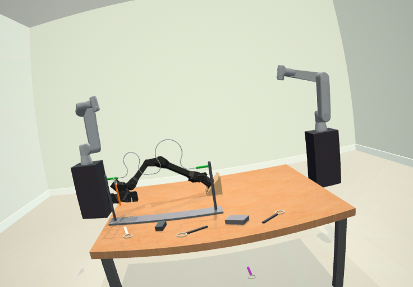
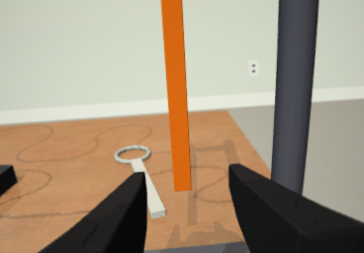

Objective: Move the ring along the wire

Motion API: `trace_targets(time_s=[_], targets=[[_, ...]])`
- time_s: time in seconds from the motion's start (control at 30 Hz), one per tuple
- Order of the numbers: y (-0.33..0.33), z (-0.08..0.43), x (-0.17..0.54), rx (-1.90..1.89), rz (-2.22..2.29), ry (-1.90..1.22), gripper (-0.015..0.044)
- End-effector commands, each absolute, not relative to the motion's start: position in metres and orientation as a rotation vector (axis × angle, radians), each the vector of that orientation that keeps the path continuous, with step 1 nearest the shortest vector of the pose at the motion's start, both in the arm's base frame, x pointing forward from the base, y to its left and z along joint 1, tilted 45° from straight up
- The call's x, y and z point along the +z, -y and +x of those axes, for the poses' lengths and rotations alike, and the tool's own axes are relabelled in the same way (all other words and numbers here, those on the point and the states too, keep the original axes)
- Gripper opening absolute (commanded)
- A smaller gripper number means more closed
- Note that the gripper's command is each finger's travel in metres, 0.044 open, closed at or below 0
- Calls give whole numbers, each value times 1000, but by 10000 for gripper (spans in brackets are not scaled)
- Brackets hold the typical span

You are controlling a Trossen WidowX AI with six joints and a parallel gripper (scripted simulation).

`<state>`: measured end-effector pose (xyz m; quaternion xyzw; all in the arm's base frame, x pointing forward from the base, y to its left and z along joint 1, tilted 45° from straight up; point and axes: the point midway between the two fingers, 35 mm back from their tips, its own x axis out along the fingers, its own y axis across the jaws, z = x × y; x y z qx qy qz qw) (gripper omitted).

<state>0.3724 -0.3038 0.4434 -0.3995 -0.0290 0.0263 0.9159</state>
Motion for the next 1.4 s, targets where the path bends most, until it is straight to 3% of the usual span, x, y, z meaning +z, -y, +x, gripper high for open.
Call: trace_targets(time_s=[0.0, 1.37], targets=[[307, 380, 441, 50, -818, 54, 160], [302, 431, 442, 48, -816, 57, 160]])
